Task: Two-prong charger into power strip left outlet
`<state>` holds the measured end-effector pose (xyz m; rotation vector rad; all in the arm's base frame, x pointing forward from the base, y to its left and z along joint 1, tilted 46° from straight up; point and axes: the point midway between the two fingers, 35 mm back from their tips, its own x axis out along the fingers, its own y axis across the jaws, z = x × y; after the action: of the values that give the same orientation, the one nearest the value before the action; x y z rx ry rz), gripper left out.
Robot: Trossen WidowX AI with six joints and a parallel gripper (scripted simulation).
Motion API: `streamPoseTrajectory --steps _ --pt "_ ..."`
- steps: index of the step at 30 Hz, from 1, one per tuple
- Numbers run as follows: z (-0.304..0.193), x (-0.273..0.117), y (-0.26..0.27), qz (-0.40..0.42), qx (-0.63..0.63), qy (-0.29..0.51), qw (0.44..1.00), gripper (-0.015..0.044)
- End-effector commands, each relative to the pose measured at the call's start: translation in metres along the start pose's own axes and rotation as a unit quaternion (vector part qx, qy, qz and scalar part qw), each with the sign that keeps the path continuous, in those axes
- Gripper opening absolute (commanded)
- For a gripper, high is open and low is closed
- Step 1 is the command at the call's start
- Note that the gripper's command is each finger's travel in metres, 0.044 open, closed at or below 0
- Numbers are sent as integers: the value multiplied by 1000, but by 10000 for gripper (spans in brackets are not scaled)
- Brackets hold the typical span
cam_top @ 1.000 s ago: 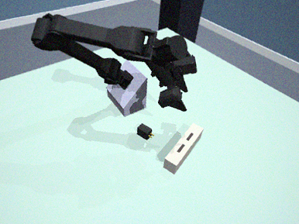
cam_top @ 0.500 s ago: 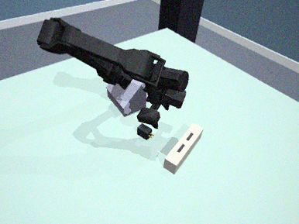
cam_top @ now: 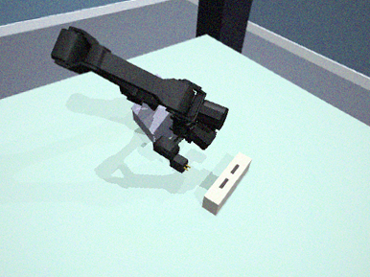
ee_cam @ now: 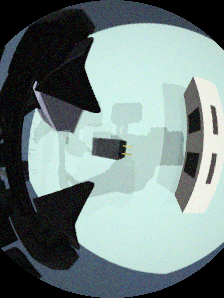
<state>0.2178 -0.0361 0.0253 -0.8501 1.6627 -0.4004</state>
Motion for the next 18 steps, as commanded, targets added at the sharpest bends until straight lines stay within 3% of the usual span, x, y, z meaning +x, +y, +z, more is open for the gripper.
streamPoseTrajectory --steps 1,18 --pt "-4 4 1 -5 2 7 1000 440" --pt "-2 26 0 -5 2 7 1000 440"
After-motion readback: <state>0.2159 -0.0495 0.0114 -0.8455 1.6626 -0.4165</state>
